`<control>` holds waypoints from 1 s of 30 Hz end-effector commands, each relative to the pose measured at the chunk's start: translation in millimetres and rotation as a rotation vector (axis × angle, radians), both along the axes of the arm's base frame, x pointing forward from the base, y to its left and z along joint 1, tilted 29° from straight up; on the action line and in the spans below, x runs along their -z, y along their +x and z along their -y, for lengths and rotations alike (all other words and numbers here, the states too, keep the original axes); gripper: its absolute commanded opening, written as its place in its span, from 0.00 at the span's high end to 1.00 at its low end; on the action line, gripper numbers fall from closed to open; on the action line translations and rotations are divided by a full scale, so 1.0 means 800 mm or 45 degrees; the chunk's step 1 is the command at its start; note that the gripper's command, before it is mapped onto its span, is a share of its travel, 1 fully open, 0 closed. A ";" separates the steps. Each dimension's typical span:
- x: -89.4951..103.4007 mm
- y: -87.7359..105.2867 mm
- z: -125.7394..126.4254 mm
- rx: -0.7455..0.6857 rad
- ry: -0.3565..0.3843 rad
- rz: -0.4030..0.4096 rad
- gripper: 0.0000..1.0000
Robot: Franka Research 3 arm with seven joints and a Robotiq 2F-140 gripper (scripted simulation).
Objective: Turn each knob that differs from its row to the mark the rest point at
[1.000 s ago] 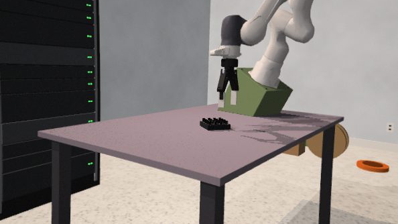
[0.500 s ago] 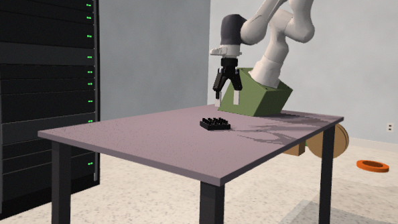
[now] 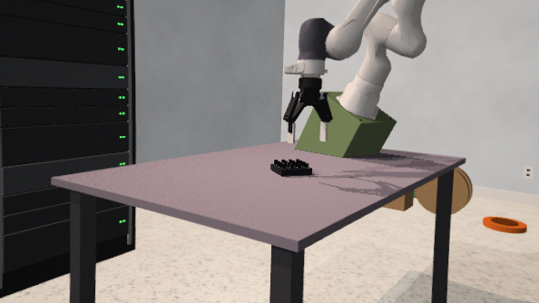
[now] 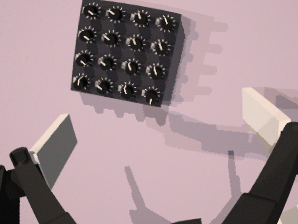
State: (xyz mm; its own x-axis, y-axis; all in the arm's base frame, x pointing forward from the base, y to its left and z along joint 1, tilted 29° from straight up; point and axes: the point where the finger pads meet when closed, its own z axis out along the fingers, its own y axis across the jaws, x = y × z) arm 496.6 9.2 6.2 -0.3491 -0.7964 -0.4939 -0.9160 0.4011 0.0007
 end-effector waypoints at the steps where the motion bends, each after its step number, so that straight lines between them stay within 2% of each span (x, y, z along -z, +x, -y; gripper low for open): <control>1: -0.003 0.002 -0.001 0.162 0.032 -0.111 0.00; 18: -0.009 0.010 -0.001 0.423 0.087 -0.247 0.00; 22: -0.009 0.010 -0.001 0.430 0.089 -0.250 0.00; 23: -0.009 0.010 -0.001 0.430 0.089 -0.250 0.88; 30: -0.009 0.010 -0.001 0.430 0.089 -0.250 0.88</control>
